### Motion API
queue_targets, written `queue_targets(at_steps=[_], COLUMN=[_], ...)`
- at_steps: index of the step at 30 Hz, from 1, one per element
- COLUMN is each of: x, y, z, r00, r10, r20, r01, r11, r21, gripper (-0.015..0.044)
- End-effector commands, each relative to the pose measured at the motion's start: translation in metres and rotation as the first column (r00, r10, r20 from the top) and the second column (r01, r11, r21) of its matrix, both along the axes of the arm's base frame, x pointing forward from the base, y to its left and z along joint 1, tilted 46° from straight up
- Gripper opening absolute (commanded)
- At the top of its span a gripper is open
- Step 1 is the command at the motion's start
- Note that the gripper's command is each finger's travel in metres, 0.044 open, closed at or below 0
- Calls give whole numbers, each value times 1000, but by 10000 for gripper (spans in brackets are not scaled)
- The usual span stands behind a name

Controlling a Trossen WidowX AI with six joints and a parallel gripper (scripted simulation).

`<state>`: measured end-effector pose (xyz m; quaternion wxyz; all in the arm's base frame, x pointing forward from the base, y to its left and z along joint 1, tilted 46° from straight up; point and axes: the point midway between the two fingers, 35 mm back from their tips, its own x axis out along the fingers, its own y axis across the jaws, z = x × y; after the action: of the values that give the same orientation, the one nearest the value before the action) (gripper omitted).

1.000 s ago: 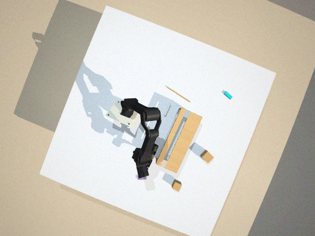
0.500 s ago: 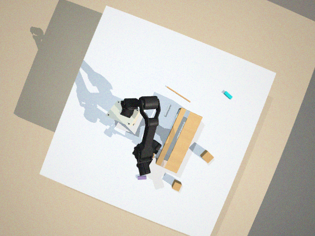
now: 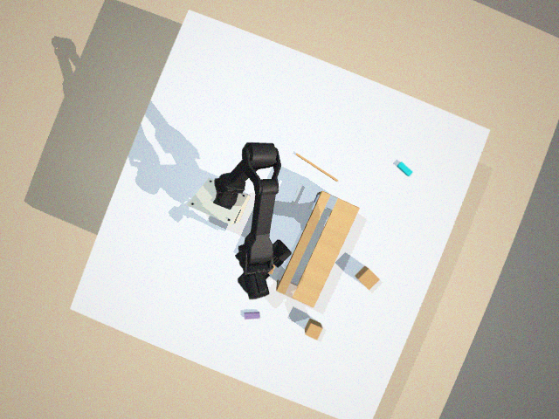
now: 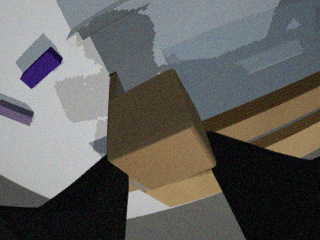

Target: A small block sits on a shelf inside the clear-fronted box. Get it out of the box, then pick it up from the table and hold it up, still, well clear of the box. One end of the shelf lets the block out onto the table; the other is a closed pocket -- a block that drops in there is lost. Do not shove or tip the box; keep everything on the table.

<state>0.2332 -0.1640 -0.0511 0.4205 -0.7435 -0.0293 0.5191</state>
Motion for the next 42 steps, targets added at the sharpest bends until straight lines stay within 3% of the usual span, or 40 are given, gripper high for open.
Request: queue_targets(at_steps=[1, 42], x=[-8, -12], y=[1, 2], z=[14, 25], r00=[997, 992], r10=[-60, -106], r20=[-41, -68], r01=[60, 106], r11=[998, 994], r21=[0, -2], gripper=[0, 0])
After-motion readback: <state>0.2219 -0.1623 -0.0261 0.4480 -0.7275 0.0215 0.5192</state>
